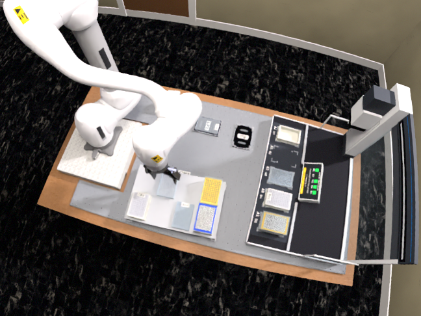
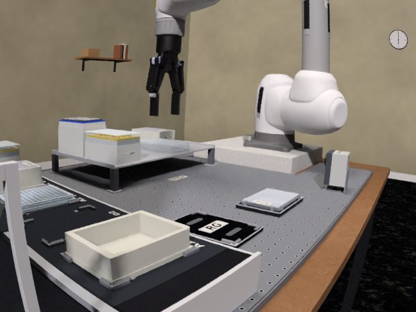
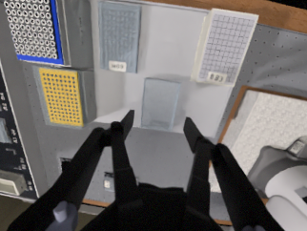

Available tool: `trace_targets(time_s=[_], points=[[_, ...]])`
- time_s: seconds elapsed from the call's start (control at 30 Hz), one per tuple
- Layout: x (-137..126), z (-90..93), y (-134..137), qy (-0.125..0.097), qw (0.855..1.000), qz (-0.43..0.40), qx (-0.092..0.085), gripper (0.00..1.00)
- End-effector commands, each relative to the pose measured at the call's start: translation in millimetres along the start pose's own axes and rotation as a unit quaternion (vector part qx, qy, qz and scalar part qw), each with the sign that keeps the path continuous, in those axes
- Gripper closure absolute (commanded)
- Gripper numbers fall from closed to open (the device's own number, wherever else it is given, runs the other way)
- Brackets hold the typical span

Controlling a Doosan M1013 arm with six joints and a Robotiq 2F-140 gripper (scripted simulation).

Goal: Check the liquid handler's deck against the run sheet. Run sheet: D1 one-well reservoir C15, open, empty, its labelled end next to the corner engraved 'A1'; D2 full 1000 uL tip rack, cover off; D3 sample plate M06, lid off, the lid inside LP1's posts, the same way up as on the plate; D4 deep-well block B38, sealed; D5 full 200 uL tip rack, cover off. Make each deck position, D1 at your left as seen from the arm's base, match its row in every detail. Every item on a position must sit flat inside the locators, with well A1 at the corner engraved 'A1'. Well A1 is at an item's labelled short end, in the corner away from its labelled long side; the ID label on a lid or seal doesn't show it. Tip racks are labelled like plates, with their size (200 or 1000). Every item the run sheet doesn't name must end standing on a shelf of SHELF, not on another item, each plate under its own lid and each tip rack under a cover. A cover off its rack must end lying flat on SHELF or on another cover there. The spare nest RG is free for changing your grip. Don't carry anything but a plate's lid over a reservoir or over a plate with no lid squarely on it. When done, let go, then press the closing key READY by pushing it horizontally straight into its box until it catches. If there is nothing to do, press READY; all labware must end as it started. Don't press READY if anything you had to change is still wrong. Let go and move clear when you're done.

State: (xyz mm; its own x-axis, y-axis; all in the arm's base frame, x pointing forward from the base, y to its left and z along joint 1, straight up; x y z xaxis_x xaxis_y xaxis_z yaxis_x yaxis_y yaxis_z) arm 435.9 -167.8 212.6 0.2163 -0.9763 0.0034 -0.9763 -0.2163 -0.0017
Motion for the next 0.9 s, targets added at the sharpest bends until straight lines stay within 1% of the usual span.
trace_targets(time_s=[0.0, 0.87], points=[[0, -3.2, 0, 0.000, 1.000, 0.000, 0.000, 0.33], [0, -43.2, 0, 0.000, 1.000, 0.000, 0.000, 0.33]])
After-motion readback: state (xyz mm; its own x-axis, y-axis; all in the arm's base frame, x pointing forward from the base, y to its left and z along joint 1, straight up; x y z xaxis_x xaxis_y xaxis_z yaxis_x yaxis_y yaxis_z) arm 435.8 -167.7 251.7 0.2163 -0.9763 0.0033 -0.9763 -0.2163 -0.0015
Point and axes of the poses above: the point where the finger pads meet when closed, its own z axis out along the fingers, its own y axis across the jaws, x = y × z, the point moved 7 cm from there along -z, back along the fingers, and after that the axes turned 11 degrees about -z, right-handed, at the moved point
